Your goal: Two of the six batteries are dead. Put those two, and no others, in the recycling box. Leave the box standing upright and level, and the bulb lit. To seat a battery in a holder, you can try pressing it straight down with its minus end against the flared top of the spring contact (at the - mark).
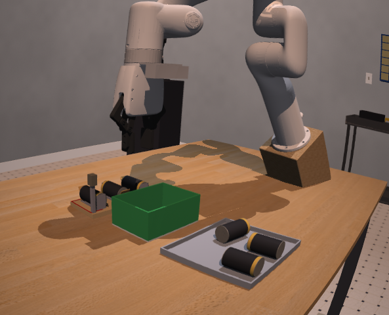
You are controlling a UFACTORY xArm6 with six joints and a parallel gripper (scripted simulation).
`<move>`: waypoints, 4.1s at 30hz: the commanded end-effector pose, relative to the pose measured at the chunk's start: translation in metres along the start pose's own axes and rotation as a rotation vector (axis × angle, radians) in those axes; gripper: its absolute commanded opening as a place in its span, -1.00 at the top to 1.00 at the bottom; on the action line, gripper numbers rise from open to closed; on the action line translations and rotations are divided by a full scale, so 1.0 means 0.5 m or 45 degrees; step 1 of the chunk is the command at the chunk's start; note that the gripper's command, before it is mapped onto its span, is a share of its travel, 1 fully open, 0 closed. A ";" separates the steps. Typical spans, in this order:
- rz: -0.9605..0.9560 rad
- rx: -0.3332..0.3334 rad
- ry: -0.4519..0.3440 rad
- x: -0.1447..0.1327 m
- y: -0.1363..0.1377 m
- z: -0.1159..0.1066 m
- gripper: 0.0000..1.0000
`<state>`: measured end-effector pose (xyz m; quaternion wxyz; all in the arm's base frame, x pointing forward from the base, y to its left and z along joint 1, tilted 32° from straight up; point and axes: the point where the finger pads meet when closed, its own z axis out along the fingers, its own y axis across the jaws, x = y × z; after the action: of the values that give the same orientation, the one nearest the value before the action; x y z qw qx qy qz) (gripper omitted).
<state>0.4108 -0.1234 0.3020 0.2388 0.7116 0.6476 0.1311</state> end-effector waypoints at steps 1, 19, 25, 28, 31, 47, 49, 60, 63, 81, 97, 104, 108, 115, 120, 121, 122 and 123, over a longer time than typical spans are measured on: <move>0.005 0.001 -0.017 0.095 0.018 -0.001 -0.01; 0.005 0.001 -0.017 0.419 0.066 0.004 -0.01; 0.005 0.001 -0.017 0.491 0.076 0.005 -0.01; 0.005 0.001 -0.017 0.532 0.082 0.005 -0.01; 0.005 0.001 -0.017 0.558 0.086 0.005 -0.01; 0.001 0.001 -0.017 0.574 0.088 0.006 -0.01; -0.004 0.001 -0.017 0.574 0.088 0.006 -0.01; -0.013 0.001 -0.017 0.574 0.088 0.006 -0.01; -0.013 0.001 -0.017 0.574 0.088 0.007 -0.01; -0.013 0.001 -0.017 0.572 0.088 0.163 -0.01; -0.013 0.001 -0.017 0.572 0.090 0.163 -0.01; -0.013 0.001 -0.017 0.572 0.090 0.163 -0.01; -0.013 0.001 -0.017 0.572 0.090 0.180 -0.01; -0.013 0.001 -0.017 0.572 0.090 0.223 -0.01; -0.013 0.001 -0.017 0.572 0.090 0.233 -0.01; -0.013 0.001 -0.017 0.572 0.090 0.233 -0.01; -0.013 0.001 -0.017 0.572 0.090 0.233 -0.01; -0.013 0.001 -0.017 0.572 0.090 0.233 -0.01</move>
<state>0.5417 0.1351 0.1892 0.2424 0.7098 0.6501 0.1221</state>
